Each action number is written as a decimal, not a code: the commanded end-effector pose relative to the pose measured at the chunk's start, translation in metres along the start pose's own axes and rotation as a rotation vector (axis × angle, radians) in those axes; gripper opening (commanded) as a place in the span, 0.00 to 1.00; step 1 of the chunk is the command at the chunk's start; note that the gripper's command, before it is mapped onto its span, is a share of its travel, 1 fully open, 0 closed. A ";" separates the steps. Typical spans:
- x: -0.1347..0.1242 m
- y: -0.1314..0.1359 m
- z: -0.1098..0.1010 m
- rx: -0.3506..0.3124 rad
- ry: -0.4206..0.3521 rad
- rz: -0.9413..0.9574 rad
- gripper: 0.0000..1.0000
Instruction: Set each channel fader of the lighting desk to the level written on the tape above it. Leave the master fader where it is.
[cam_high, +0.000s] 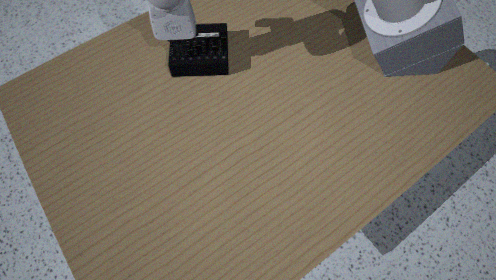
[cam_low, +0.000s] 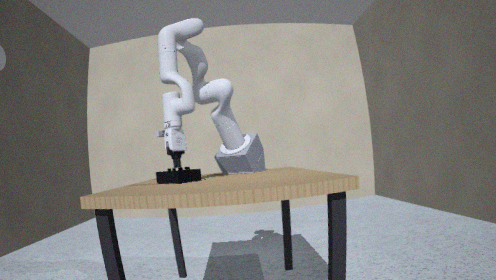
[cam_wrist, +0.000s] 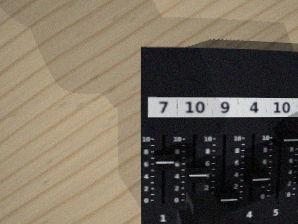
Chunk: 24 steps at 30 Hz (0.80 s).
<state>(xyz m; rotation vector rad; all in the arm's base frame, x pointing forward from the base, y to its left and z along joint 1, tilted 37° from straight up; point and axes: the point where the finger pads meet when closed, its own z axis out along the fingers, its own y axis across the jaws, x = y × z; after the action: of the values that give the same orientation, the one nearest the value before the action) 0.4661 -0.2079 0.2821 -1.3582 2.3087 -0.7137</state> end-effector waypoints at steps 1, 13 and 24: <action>0.000 -0.001 0.003 0.010 0.034 -0.001 0.00; 0.000 -0.001 0.009 0.010 0.034 -0.001 0.00; 0.000 -0.001 0.009 0.010 0.034 -0.001 0.00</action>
<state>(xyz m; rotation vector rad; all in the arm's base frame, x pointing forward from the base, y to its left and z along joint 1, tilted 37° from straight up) 0.4709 -0.2103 0.2748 -1.3535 2.3135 -0.7343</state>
